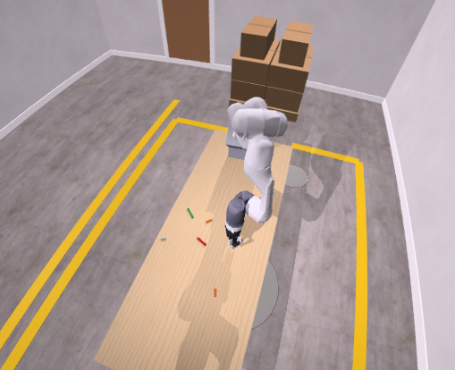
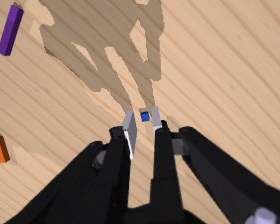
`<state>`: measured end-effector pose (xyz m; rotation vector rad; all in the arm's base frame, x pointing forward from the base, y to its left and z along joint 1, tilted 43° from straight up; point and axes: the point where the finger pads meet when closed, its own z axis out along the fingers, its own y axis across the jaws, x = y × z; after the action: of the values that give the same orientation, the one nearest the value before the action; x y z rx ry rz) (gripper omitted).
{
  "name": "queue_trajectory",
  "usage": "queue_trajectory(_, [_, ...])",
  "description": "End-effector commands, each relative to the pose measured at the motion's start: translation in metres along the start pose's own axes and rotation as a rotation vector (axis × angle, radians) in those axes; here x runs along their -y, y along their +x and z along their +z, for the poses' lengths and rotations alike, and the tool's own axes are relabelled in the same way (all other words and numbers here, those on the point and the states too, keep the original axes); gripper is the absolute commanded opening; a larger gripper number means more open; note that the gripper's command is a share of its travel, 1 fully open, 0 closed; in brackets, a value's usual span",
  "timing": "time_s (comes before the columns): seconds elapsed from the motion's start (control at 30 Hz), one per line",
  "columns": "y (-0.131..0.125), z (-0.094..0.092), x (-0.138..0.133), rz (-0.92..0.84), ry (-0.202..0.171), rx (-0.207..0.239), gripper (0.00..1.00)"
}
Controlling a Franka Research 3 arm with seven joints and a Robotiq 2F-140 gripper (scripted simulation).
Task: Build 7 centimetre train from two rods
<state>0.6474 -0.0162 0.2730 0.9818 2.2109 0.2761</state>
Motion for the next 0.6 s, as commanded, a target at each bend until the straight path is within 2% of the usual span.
queue_trajectory(0.0, [-0.0006,-0.0001,-0.0008,0.005,-0.002,0.002,0.23])
queue_trajectory(0.57, [-0.0006,-0.0001,-0.0008,0.005,-0.002,0.002,0.23])
